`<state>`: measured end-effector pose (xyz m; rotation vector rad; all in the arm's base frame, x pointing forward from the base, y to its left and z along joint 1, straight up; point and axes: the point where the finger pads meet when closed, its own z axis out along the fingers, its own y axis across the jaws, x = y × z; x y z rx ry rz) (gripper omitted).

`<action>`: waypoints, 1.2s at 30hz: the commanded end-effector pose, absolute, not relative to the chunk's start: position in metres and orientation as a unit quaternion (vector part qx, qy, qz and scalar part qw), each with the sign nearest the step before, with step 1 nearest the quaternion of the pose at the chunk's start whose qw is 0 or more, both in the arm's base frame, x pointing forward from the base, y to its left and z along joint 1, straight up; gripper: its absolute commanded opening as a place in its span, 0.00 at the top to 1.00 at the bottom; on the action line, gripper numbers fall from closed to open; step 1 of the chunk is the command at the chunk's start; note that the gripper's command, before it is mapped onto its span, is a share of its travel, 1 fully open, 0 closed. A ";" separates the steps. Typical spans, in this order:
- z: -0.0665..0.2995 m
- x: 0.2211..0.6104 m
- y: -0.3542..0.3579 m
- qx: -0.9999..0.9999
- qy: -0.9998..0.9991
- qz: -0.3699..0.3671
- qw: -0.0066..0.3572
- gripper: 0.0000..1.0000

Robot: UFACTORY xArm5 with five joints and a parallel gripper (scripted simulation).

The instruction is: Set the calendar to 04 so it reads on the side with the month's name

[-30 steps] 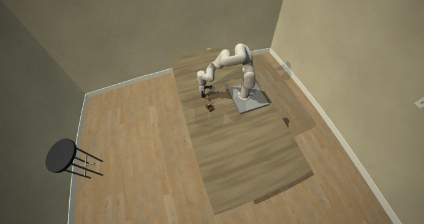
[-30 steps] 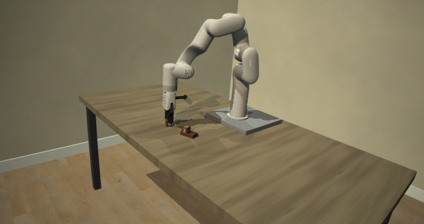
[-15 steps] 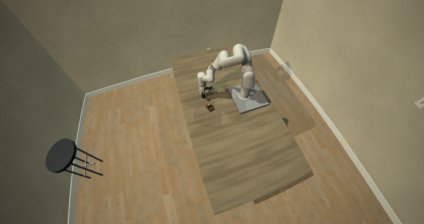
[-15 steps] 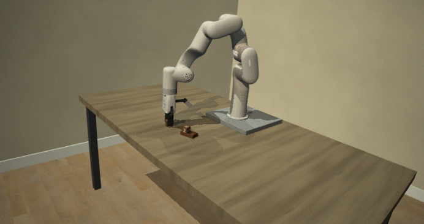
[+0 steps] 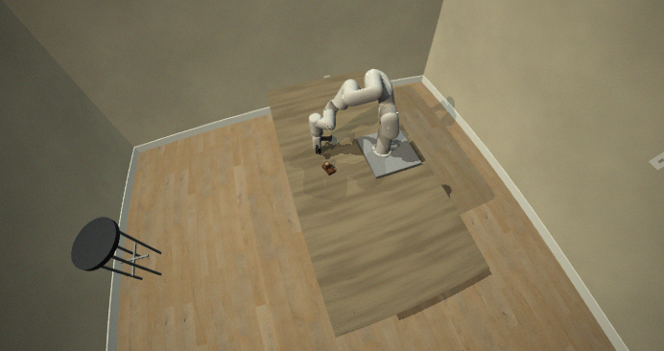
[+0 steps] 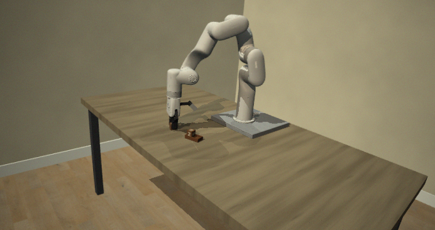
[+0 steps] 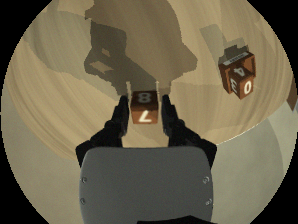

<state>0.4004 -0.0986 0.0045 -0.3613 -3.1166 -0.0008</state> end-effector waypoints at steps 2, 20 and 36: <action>0.006 0.402 -0.099 -0.115 -0.993 0.000 0.000 0.51; 0.006 0.402 -0.099 -0.115 -0.993 0.000 0.000 0.51; 0.006 0.402 -0.099 -0.115 -0.993 0.000 0.000 0.71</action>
